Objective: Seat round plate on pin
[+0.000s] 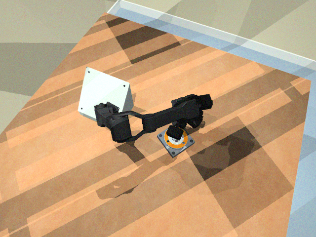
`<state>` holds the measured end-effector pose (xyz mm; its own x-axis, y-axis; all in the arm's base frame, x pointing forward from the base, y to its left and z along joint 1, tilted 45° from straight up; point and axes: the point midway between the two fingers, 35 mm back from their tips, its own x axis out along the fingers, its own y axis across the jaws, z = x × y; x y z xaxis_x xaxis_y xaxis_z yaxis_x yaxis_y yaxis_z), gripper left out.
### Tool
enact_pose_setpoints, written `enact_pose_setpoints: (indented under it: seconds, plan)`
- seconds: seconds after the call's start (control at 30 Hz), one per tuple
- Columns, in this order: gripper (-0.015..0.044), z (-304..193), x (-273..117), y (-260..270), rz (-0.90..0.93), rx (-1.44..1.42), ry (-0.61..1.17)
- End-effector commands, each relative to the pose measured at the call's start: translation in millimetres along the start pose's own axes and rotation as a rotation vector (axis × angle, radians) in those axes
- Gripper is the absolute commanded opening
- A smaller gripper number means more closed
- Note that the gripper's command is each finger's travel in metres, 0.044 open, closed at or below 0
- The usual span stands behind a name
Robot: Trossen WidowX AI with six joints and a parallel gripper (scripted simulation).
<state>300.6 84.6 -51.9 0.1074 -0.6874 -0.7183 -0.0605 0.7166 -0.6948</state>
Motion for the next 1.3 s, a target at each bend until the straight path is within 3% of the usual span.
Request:
enact_pose_setpoints:
  seconds: [0.0, 1.27]
  plan:
    - [0.0000, -8, 3, -2, -0.002, -0.001, 0.018]
    - [0.0000, -31, 1, -14, -0.002, -0.002, 0.019]
